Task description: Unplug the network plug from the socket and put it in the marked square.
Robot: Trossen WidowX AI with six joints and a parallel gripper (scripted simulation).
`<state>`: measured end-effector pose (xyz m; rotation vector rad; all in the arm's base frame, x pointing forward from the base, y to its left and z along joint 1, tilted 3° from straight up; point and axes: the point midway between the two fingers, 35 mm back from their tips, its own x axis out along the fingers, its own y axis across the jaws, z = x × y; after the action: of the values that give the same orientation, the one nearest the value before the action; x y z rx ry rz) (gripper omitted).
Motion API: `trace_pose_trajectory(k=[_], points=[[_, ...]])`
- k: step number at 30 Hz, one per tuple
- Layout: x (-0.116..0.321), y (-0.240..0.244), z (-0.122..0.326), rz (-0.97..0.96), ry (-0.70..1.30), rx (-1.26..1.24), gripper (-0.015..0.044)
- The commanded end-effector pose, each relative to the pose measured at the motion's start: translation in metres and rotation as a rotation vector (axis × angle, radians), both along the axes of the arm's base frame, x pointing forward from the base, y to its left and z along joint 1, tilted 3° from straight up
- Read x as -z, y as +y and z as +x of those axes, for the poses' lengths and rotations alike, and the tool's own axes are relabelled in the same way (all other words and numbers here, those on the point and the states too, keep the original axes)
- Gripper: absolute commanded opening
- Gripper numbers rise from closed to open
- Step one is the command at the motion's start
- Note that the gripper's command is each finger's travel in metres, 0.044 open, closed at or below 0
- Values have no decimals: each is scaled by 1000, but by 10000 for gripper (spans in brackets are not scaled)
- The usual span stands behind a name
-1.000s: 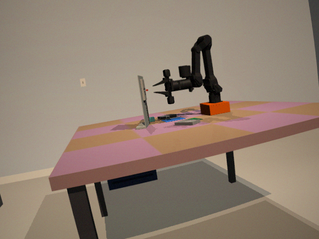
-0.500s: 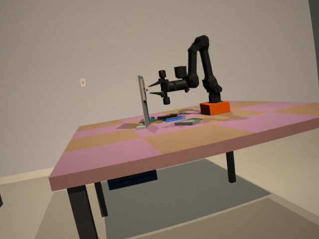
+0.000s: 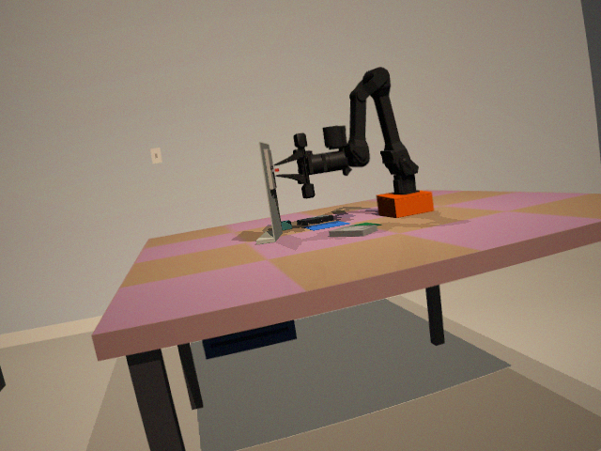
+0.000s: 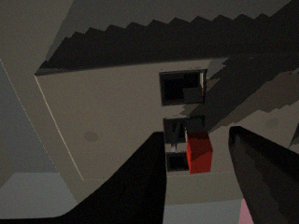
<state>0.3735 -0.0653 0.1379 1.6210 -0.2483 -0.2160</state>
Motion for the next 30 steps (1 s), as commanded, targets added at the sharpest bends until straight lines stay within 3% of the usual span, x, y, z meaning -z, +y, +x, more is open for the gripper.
trace_pose_trajectory(k=[1, 17, 30], points=[[-2, 0, 2, -4, -4, -5, 109], [-2, 0, 2, -4, -4, -5, 3], [-2, 3, -3, -4, -4, -5, 0]])
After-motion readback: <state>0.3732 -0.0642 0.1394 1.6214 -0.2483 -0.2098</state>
